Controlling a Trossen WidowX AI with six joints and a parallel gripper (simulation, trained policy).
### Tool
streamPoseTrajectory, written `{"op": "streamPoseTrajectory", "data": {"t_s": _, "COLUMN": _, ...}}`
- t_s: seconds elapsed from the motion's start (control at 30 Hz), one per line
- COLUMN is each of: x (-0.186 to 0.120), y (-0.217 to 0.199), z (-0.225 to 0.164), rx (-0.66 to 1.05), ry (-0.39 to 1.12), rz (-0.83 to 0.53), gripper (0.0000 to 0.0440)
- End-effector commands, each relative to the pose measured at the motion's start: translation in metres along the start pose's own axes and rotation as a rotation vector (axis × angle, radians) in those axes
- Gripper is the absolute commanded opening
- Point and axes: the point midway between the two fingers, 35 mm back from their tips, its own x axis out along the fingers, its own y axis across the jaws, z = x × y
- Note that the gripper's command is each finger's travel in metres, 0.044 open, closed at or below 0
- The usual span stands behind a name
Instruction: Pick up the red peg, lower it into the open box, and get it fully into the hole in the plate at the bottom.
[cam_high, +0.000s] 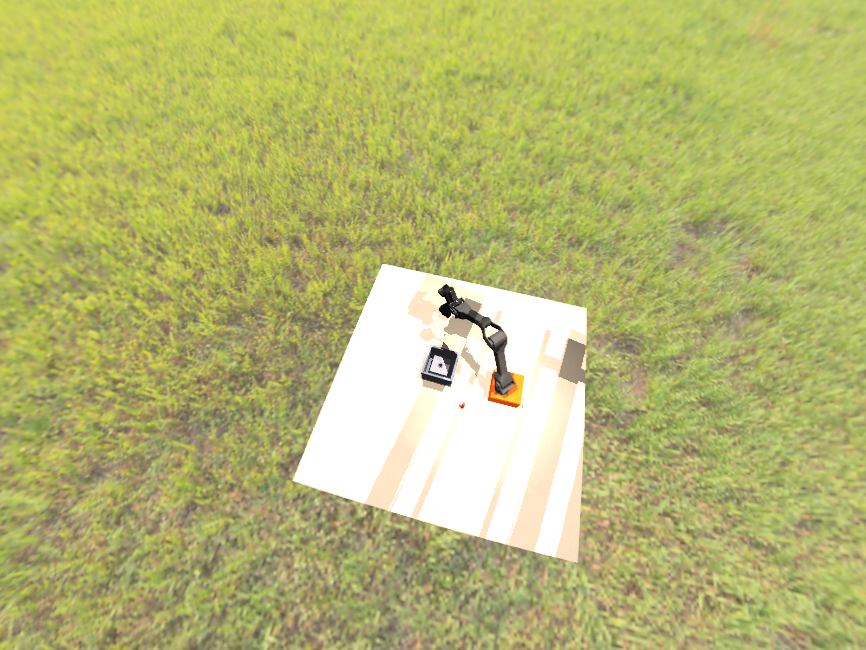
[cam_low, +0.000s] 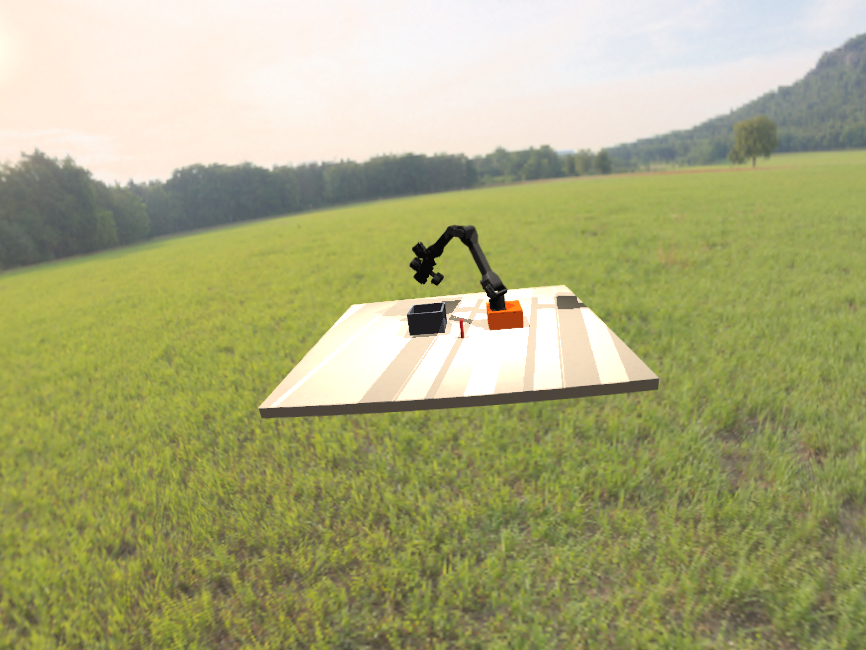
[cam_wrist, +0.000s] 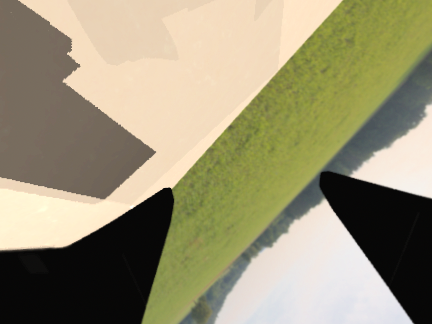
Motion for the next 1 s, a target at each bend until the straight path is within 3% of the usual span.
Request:
{"op": "streamPoseTrajectory", "data": {"t_s": 0.0, "x": -0.029, "y": -0.012, "z": 0.033, "rx": 0.096, "ry": -0.066, "rz": -0.009, "gripper": 0.0440}}
{"op": "streamPoseTrajectory", "data": {"t_s": 0.5, "x": -0.180, "y": -0.023, "z": 0.151, "rx": 0.538, "ry": -0.315, "rz": 0.057, "gripper": 0.0440}}
{"op": "streamPoseTrajectory", "data": {"t_s": 0.97, "x": -0.323, "y": 0.045, "z": 0.209, "rx": 0.925, "ry": -0.428, "rz": 0.300, "gripper": 0.0440}}
